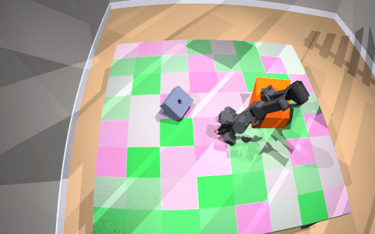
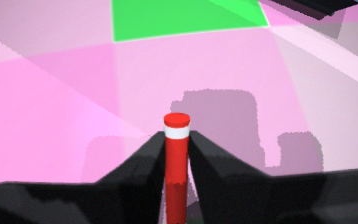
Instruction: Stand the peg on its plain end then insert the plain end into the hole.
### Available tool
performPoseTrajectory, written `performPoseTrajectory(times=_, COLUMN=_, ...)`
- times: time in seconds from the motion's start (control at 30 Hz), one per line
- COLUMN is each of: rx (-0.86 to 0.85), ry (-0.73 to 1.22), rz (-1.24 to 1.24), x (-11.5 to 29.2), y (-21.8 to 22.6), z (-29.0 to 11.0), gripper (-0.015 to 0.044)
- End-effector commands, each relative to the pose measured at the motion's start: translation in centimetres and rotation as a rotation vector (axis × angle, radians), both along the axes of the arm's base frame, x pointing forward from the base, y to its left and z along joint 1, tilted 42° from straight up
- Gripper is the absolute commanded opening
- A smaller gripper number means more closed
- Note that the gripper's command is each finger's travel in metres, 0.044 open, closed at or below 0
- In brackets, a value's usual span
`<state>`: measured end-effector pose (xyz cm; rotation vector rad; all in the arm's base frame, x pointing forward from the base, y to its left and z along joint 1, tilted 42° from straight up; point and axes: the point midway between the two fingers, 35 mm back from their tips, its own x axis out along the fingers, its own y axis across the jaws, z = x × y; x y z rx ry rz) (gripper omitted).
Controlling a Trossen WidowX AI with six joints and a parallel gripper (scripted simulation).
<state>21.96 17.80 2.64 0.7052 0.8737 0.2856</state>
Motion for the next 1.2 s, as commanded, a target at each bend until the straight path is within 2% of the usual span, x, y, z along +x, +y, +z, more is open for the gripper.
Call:
performPoseTrajectory(times=0.0, rx=0.0, ry=-0.026, rz=-0.028, x=-0.3, y=-0.1, z=0.1, gripper=0.0049)
performPoseTrajectory(times=1.17, rx=-0.017, ry=-0.248, rz=-0.232, x=-2.6, y=-0.4, z=0.5, gripper=0.0049)
